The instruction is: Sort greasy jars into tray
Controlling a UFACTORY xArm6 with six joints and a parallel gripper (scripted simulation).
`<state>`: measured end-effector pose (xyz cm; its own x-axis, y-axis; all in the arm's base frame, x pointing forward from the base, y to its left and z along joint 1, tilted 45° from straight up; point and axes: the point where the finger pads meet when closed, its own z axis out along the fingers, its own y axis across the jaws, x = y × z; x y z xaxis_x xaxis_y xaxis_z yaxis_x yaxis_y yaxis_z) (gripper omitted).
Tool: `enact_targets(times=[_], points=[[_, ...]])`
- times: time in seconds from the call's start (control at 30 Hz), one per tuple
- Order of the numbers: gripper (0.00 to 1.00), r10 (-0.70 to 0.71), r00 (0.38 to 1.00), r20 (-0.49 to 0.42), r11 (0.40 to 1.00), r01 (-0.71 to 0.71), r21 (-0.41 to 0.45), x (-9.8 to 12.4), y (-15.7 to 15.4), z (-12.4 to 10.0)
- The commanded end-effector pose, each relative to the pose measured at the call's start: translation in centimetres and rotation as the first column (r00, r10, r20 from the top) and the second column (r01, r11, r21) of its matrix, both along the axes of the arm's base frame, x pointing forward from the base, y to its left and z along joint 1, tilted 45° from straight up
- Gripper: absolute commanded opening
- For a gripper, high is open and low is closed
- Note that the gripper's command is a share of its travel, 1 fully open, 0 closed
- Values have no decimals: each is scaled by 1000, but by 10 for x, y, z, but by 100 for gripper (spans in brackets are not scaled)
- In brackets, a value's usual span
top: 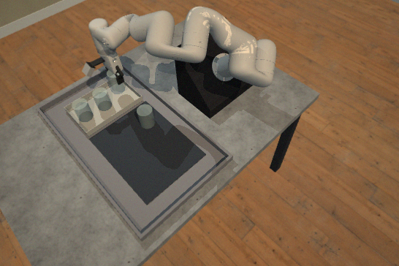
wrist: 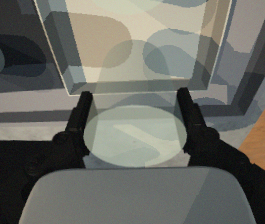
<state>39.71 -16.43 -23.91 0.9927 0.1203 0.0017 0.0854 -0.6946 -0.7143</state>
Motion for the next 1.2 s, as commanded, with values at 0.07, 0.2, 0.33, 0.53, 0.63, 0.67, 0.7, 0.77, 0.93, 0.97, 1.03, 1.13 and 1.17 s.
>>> enact_targets(times=[0.07,0.2,0.33,0.53,0.63,0.67,0.7,0.77,0.93,0.97,1.03,1.13,1.17], points=[[0,-1,1000,4,1000,1,-3,0,9,-10],[0,-1,1000,4,1000,1,-3,0,16,-17],[0,-1,1000,4,1000,1,-3,-1,20,-21],[0,-1,1000,4,1000,1,-3,-1,20,-21],[0,-1,1000,4,1000,1,-3,-1,23,-24],[0,-1,1000,4,1000,1,-3,-1,24,-25],[0,-1,1000,4,1000,1,-3,-1,25,-25],[0,-1,1000,4,1000,1,-3,-2,27,-27],[0,-1,1000,4,1000,1,-3,-2,31,-32],[0,-1,1000,4,1000,1,-3,-2,31,-32],[0,-1,1000,4,1000,1,-3,-2,32,-33],[0,-1,1000,4,1000,1,-3,-3,35,-36],[0,-1,1000,4,1000,1,-3,-3,36,-37]])
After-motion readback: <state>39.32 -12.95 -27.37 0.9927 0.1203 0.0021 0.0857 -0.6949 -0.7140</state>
